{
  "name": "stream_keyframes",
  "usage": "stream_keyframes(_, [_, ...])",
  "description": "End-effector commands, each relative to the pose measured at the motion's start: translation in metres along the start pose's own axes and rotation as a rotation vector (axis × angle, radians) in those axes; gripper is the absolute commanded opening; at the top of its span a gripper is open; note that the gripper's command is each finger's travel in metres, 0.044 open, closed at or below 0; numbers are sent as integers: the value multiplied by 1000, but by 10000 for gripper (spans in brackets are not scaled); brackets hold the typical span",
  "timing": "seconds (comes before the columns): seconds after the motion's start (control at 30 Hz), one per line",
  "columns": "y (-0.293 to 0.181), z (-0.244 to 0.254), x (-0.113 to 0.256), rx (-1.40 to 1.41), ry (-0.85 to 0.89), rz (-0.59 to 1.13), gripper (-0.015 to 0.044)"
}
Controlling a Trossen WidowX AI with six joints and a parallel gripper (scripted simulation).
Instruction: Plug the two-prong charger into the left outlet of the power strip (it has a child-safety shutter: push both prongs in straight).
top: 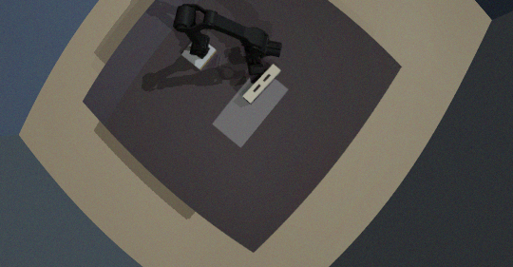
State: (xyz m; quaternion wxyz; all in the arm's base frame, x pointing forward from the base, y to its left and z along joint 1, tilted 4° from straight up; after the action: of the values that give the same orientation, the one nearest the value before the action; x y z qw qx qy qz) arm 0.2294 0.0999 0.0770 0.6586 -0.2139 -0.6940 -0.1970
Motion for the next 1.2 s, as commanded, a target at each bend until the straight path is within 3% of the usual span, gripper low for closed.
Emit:
stream_keyframes(0.0, [0, -1, 16, -2, -6, -8, 0])
stream_keyframes(0.27, [-6, 2, 47, -2, -6, -5, 0])
stream_keyframes(1.17, [-16, -4, 24, -425, 20, -18, 0])
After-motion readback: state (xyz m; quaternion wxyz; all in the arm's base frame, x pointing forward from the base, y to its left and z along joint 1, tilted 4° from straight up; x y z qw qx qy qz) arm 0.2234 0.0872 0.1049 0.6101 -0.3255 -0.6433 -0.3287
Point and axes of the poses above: the point midway between the two fingers, 35 mm back from their tips, its own x axis back along the fingers, its own z axis across the jaws, y = z × x, the point moved 3 cm from there along x, back along the fingers, and after that the axes turned 11 degrees about x, right-handed, at the moved point
